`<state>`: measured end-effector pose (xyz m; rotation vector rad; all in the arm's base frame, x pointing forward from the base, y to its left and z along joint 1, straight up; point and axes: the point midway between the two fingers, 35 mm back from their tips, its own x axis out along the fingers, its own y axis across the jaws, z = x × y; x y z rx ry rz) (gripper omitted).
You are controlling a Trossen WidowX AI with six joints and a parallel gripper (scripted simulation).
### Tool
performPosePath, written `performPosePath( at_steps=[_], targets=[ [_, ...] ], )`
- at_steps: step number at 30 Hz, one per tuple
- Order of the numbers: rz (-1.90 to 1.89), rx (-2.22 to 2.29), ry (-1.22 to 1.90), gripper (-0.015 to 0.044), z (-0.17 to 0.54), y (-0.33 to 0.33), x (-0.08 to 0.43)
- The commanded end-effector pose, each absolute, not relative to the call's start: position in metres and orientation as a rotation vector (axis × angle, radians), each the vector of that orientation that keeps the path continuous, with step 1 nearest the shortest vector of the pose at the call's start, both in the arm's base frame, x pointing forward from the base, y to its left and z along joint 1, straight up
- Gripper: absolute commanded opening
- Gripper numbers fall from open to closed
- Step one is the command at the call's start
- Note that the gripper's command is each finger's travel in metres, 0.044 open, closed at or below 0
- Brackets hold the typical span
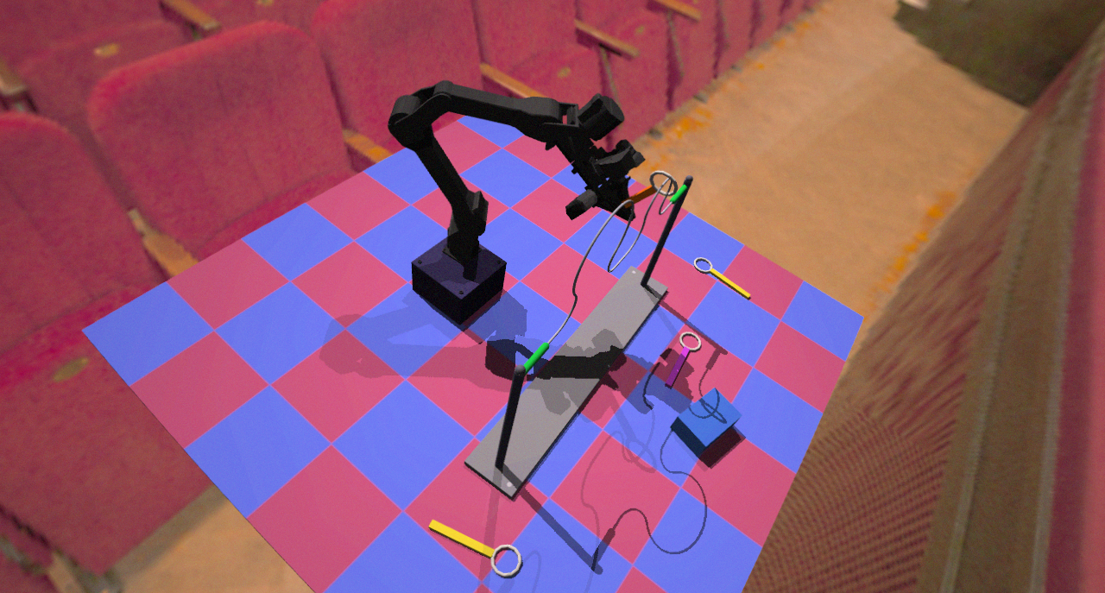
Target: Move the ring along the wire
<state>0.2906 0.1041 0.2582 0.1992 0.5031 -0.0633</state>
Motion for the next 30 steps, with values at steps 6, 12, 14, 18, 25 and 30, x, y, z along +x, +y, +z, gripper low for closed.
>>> performPosePath(
  at_steps=[6, 12, 14, 18, 25, 30],
  targets=[
    [-0.119, 0.002, 0.496, -0.0150, 0.255, 0.091, 0.291],
    [-0.153, -0.123, 0.488, -0.0150, 0.255, 0.083, 0.291],
    [-0.164, -0.165, 0.485, -0.0150, 0.256, 0.080, 0.291],
    [-0.186, -0.248, 0.478, -0.0150, 0.257, 0.074, 0.291],
    [-0.221, -0.381, 0.466, -0.0150, 0.259, 0.066, 0.291],
    [-0.248, -0.486, 0.456, -0.0150, 0.262, 0.059, 0.291]
  ],
)
